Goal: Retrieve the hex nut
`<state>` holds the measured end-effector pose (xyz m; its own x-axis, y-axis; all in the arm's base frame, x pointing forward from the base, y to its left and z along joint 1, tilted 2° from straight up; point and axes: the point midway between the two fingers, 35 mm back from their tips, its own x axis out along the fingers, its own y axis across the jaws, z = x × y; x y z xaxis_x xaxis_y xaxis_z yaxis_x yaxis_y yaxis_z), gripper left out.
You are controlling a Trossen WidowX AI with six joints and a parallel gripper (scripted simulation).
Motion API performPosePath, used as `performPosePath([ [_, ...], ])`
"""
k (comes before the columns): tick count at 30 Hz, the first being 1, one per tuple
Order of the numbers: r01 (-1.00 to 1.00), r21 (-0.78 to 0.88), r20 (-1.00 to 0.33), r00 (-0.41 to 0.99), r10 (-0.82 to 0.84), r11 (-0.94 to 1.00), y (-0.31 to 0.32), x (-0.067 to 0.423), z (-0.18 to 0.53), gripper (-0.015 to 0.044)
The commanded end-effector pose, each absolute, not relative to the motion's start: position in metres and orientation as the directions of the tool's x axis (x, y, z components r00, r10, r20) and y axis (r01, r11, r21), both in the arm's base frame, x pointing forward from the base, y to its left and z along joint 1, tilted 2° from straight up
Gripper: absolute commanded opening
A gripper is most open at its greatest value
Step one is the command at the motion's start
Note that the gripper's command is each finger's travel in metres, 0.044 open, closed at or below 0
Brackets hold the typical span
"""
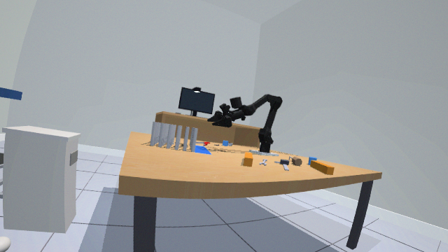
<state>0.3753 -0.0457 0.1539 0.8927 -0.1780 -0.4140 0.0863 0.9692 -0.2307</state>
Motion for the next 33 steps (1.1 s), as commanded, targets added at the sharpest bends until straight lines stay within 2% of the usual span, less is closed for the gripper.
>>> performPosePath([
  [1, -0.001, -0.268, -0.470, 0.873, -0.130, 0.963, -0.023, 0.373, 0.142, 0.0440],
  [5, -0.260, -0.402, -0.564, 0.826, -0.014, 0.878, 0.027, 0.371, 0.128, 0.0440],
  [9, -0.511, -0.516, -0.638, 0.765, 0.090, 0.687, 0.077, 0.366, 0.121, 0.0440],
  [13, -0.750, -0.592, -0.725, 0.655, 0.211, 0.295, 0.147, 0.345, 0.114, 0.0440],
  [17, -0.806, -0.586, -0.791, 0.547, 0.274, -0.081, 0.196, 0.317, 0.109, 0.0440],
  [21, -0.725, -0.525, -0.851, 0.432, 0.299, -0.446, 0.235, 0.284, 0.104, 0.0440],
  [25, -0.531, -0.430, -0.899, 0.322, 0.295, -0.730, 0.265, 0.247, 0.099, 0.0440],
  [29, -0.258, -0.320, -0.938, 0.222, 0.267, -0.912, 0.288, 0.209, 0.096, 0.0440],
  [33, 0.059, -0.211, -0.967, 0.133, 0.217, -0.976, 0.305, 0.168, 0.095, 0.0440],
])
